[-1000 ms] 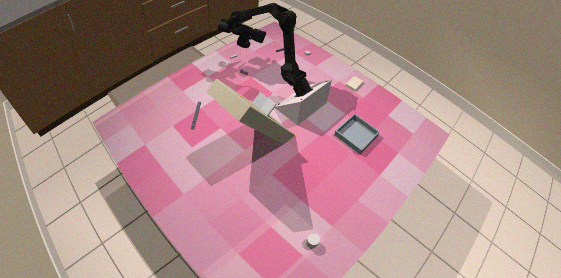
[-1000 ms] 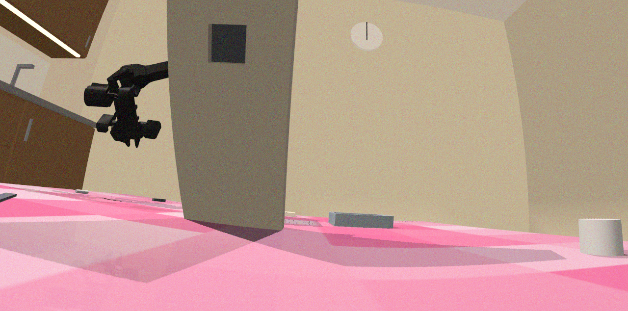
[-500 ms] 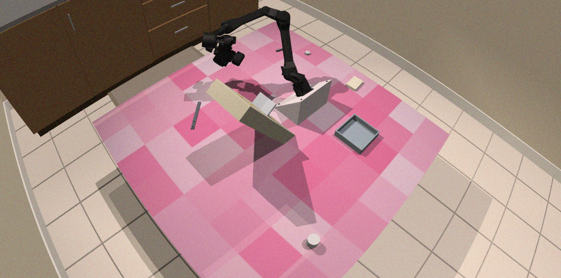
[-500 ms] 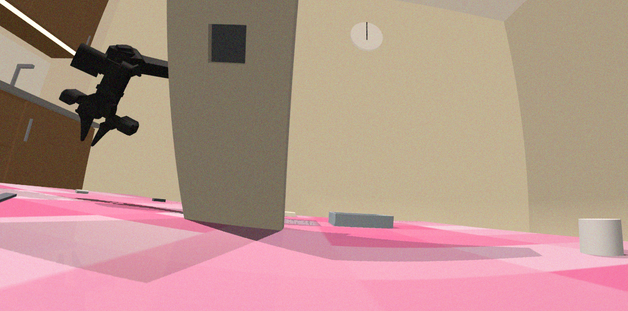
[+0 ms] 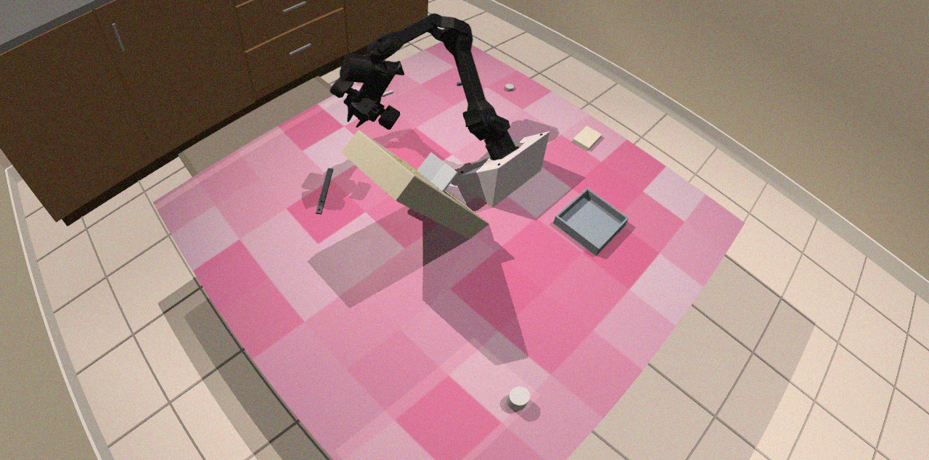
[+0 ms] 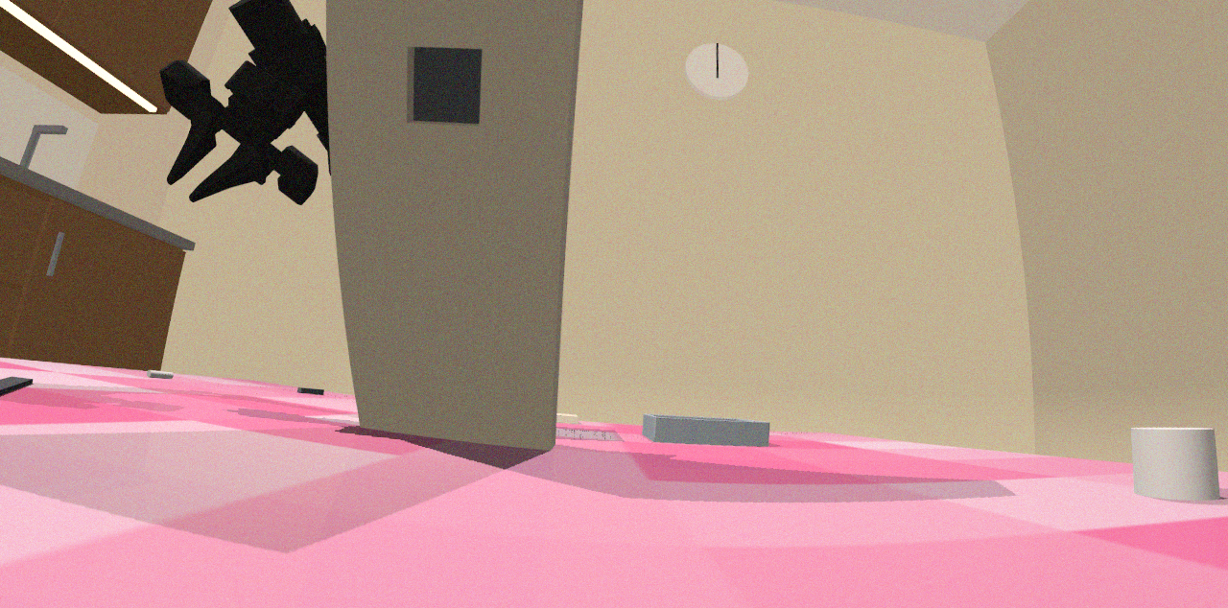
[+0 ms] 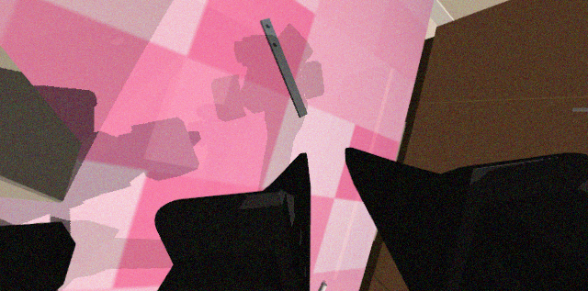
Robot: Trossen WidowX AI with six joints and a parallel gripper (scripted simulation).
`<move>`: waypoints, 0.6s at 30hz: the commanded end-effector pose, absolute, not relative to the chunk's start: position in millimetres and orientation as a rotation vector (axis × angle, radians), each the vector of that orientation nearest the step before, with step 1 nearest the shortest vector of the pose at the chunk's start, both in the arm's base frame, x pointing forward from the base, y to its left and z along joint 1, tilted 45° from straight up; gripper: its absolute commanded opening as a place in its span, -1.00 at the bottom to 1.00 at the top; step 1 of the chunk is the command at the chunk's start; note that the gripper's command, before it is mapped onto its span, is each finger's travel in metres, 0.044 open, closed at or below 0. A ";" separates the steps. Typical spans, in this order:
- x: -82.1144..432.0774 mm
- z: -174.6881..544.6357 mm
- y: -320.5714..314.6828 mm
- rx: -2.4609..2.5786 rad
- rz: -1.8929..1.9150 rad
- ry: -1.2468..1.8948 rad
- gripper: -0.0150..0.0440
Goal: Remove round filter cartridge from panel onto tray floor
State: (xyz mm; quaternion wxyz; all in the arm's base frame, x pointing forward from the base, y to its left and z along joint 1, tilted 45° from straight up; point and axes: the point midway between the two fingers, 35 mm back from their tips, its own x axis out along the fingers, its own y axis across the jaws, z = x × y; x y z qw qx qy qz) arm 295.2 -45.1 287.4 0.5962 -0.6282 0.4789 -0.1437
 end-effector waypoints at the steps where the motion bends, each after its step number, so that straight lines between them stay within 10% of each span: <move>1: 303.5 267.5 15.0 -1.491 -0.202 0.974 -0.09; 18: 229.0 174.8 220.6 -1.845 0.228 0.514 -0.09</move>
